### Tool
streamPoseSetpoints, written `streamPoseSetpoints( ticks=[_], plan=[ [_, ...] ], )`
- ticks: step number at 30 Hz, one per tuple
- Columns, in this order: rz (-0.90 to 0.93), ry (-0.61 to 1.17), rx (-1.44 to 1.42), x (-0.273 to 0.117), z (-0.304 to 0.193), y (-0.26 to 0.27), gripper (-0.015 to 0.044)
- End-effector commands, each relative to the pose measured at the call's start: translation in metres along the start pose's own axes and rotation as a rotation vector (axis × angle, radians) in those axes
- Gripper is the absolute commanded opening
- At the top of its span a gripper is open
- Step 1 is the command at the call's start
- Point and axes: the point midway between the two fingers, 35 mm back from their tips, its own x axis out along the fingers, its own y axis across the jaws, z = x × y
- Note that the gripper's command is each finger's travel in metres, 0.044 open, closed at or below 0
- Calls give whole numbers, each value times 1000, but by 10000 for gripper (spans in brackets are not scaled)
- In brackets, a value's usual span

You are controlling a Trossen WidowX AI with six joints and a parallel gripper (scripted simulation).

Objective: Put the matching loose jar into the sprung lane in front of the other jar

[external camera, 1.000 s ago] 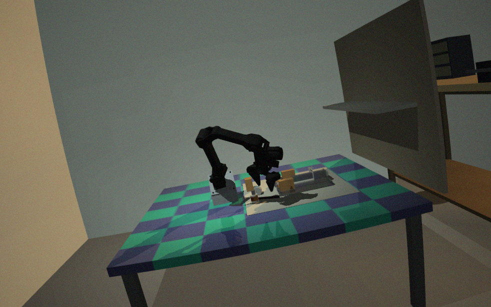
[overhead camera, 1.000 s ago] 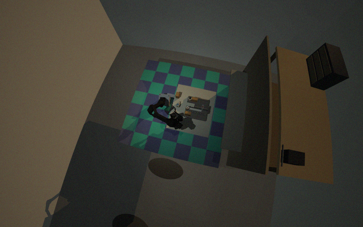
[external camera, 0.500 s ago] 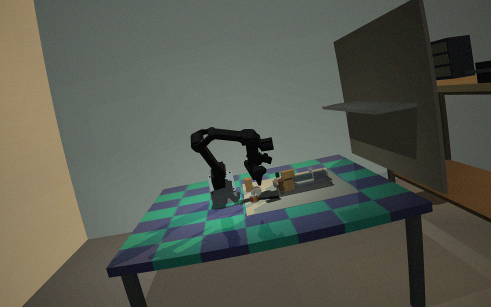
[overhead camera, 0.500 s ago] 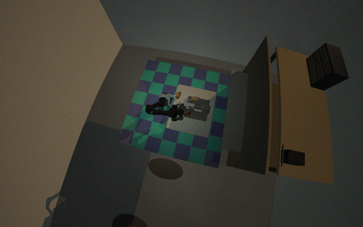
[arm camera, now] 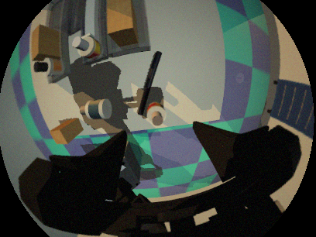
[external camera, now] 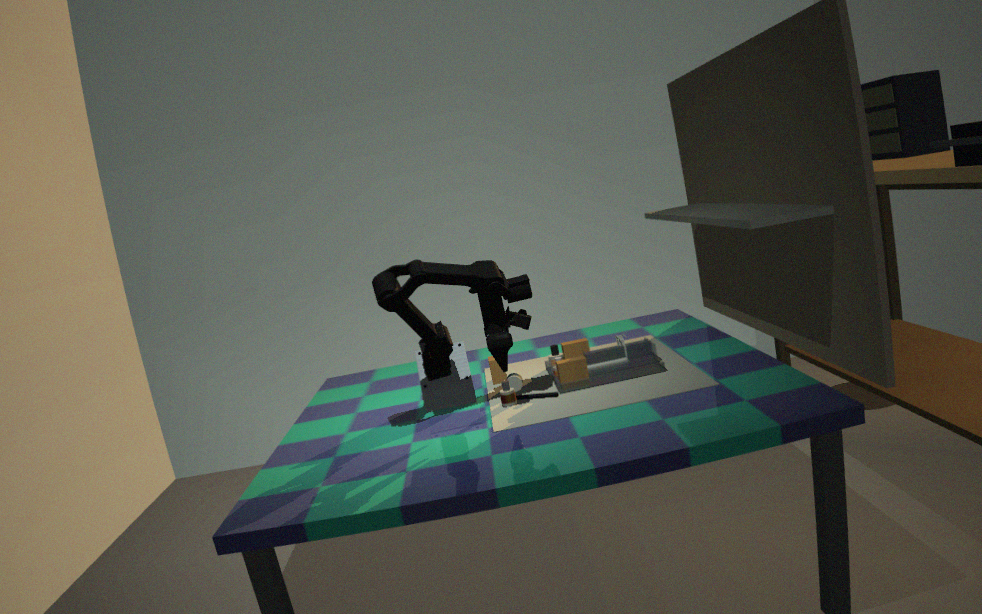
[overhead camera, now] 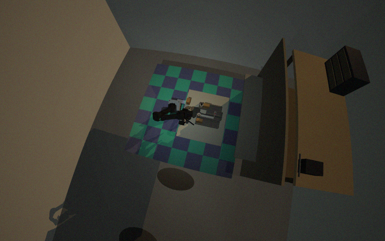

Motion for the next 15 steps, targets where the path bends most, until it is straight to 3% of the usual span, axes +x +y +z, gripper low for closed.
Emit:
streamPoseSetpoints(
  ticks=[1, 15],
  plan=[
    [-9, 7, 3, 26, -4, -1, 440],
    [-10, 6, 3, 44, -5, 0, 440]
  ],
)
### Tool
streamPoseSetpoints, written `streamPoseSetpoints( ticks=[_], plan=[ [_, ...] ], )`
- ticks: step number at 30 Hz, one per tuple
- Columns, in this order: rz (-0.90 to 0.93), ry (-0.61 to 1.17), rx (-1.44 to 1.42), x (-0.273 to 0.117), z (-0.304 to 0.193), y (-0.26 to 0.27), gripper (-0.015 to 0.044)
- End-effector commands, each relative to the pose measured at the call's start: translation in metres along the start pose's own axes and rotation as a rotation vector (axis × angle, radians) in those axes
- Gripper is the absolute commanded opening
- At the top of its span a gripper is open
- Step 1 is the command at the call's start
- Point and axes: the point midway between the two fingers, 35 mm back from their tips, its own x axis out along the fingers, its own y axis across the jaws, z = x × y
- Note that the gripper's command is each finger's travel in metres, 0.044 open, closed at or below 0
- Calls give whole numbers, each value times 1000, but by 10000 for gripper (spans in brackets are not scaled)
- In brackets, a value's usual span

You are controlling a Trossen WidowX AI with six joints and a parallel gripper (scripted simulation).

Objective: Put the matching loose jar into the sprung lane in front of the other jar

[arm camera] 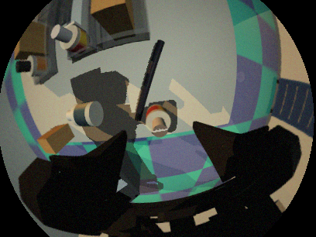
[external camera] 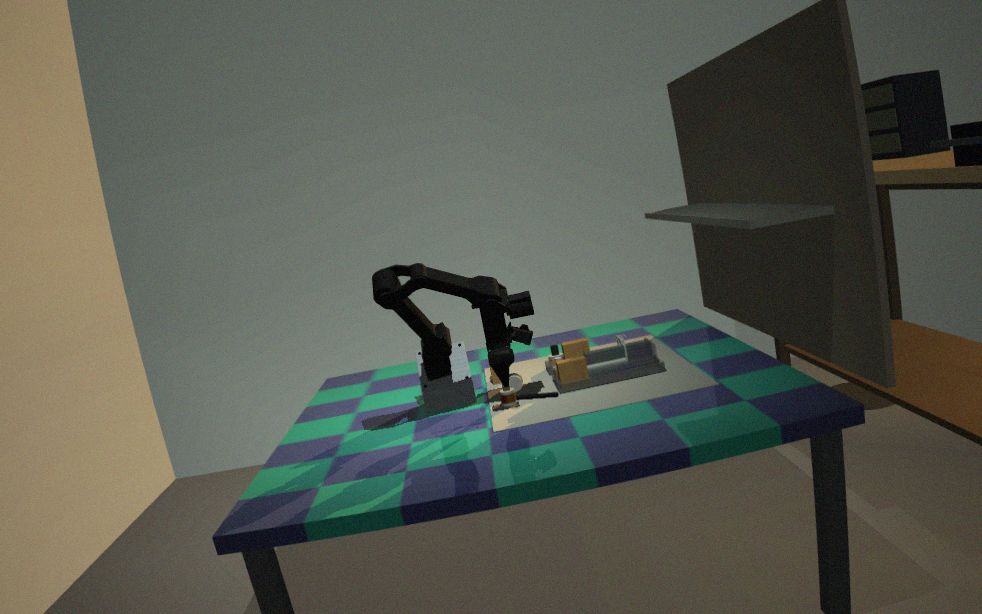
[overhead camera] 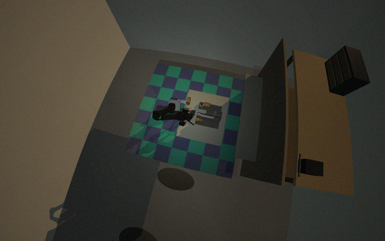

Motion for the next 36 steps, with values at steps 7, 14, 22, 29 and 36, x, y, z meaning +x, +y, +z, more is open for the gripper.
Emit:
streamPoseSetpoints(
  ticks=[7, 14, 22, 29, 36],
  plan=[
    [-2, 3, -6, 15, -1, 1, 440],
    [-3, 3, -6, 26, -1, 1, 440],
    [-4, 3, -6, 35, -2, 0, 414],
    [-4, 3, -6, 35, -2, 0, 230],
    [-4, 3, -6, 35, -2, 0, 125]
  ],
)
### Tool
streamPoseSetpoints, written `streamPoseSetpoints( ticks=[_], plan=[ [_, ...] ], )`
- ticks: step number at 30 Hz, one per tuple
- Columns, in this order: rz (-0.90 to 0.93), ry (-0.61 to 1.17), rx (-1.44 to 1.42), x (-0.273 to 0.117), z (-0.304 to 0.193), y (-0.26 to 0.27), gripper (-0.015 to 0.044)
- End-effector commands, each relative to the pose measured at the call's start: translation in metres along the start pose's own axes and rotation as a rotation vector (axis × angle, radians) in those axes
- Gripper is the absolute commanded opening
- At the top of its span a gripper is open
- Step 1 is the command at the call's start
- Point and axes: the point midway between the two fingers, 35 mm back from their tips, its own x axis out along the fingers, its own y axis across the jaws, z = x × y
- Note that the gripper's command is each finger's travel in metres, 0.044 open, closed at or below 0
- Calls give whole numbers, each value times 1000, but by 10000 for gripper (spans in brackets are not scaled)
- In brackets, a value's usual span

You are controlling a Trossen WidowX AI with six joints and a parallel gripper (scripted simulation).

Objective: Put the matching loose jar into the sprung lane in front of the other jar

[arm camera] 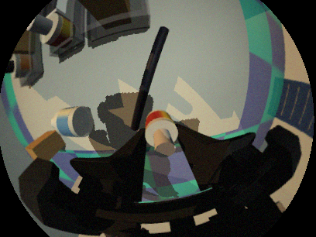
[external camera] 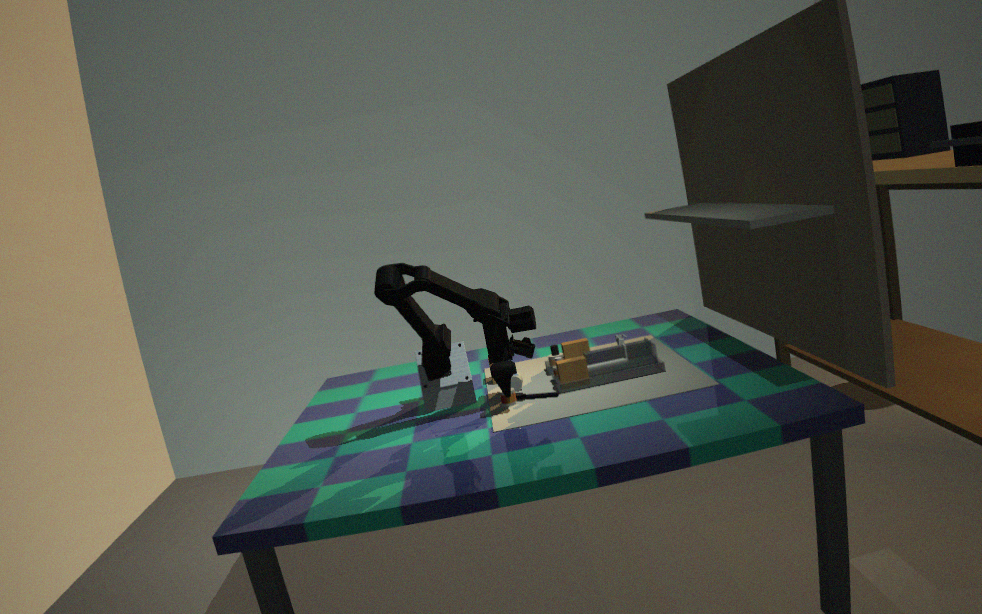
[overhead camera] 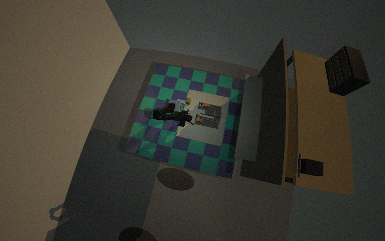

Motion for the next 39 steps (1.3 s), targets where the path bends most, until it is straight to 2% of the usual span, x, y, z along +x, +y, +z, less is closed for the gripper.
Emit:
streamPoseSetpoints(
  ticks=[1, 2, 6, 7, 29, 39],
  plan=[
    [2, 1, -4, 1, 0, 1, 118],
    [2, 1, -4, 1, 0, 1, 111],
    [7, 1, -4, -5, 1, 2, 6],
    [9, 0, -4, -9, 2, 3, 0],
    [9, 4, -6, -101, -5, 4, 0],
    [7, 3, -7, -102, 10, 13, 0]
  ],
)
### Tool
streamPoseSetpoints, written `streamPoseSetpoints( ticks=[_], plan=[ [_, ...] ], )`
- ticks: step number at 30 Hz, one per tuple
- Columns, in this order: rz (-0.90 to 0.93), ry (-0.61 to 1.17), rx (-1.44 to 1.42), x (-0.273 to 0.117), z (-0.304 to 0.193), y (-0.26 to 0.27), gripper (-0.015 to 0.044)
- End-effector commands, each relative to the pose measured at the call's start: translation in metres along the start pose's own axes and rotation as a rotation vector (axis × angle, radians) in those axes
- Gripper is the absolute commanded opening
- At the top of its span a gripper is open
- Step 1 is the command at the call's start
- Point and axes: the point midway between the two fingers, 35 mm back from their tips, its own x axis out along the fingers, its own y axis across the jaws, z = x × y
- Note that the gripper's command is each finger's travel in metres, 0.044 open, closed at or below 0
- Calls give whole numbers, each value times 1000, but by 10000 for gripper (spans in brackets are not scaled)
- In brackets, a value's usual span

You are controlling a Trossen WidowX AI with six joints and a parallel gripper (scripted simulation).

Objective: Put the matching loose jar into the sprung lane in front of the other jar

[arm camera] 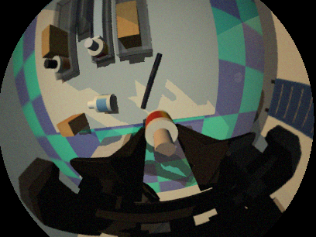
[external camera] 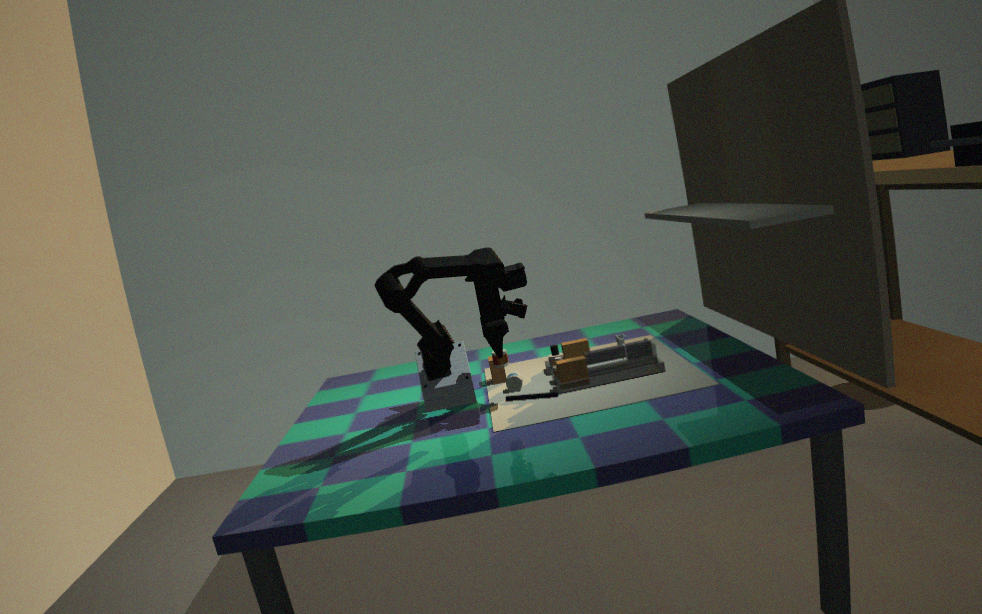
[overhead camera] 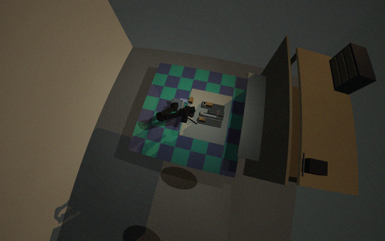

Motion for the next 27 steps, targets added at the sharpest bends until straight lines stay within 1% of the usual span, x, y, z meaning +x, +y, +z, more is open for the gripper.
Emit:
streamPoseSetpoints(
  ticks=[1, 15, 27],
  plan=[
    [3, 0, 3, 0, 14, 8, 0],
    [6, -3, 3, 13, 58, 44, 0],
    [9, -6, 2, 31, 91, 81, 0]
  ],
)
